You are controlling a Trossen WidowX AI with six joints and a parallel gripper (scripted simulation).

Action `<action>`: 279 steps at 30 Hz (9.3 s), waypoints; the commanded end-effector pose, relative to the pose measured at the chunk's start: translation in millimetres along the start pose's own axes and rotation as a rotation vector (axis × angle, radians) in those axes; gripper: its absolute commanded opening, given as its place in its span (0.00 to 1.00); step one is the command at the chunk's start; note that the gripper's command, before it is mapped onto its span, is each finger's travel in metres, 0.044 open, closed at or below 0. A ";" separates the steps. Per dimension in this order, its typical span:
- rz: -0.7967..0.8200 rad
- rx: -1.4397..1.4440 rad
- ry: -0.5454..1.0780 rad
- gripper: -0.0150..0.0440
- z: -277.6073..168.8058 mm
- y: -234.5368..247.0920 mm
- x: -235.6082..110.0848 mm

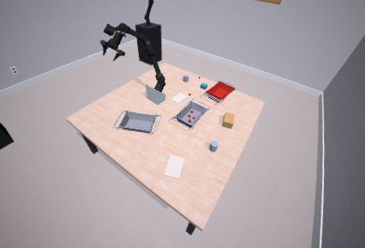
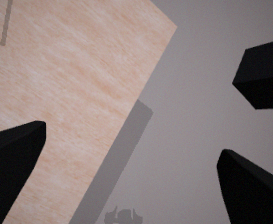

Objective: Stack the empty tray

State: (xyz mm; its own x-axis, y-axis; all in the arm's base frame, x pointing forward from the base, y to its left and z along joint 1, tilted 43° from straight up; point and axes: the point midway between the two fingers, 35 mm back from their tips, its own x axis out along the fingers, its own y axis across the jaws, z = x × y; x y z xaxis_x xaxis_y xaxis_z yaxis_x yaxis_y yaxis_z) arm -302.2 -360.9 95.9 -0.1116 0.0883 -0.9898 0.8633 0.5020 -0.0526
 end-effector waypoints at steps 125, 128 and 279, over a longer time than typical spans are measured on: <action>0.687 -1.043 0.166 0.39 111.1 728.7 72.5; 0.687 -1.043 0.166 0.39 111.1 728.7 72.5; 0.683 -1.045 0.168 0.25 -21.3 785.1 -36.7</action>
State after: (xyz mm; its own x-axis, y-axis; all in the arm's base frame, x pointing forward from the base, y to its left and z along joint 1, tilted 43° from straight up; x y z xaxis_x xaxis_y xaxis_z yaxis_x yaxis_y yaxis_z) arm 369.1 48.3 93.8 0.0759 0.6676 -0.7407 -0.0233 0.7438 0.6680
